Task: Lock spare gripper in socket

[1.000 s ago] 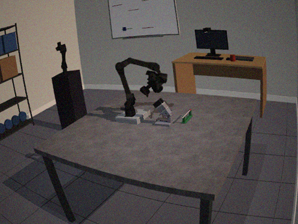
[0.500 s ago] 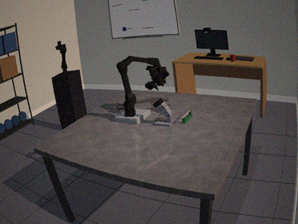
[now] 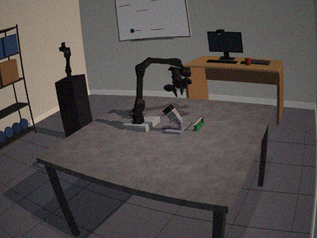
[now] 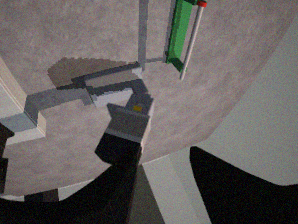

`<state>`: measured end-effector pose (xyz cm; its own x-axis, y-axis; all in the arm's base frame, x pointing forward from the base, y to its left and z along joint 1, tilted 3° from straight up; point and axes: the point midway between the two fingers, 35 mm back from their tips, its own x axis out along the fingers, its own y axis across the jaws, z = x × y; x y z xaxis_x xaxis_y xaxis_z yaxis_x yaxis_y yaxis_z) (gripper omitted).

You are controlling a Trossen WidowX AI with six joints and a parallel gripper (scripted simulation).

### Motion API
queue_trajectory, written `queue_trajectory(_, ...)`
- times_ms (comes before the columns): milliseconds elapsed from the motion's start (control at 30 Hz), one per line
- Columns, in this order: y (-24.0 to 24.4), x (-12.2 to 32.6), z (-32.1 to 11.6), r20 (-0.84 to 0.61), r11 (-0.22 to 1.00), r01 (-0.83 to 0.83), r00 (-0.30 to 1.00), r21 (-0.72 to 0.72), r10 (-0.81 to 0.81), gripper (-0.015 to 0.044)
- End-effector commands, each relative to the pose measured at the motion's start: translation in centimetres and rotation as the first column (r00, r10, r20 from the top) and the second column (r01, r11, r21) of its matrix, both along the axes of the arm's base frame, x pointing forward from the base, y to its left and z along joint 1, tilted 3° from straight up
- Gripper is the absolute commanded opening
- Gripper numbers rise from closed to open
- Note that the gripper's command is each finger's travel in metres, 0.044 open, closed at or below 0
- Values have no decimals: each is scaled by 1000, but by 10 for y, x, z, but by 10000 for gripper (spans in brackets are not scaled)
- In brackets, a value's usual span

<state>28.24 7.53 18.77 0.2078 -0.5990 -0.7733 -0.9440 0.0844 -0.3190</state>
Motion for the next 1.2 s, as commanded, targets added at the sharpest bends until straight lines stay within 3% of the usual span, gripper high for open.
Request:
queue_trajectory(0,-8,43,-16,-140,992,41,990,121,-24,180)
queue_trajectory(333,-50,134,-52,-266,909,72,963,411,43,180)
queue_trajectory(633,-50,136,-57,-266,908,72,963,413,44,180)
queue_trajectory(1167,-45,133,-122,-266,908,72,963,414,44,180)
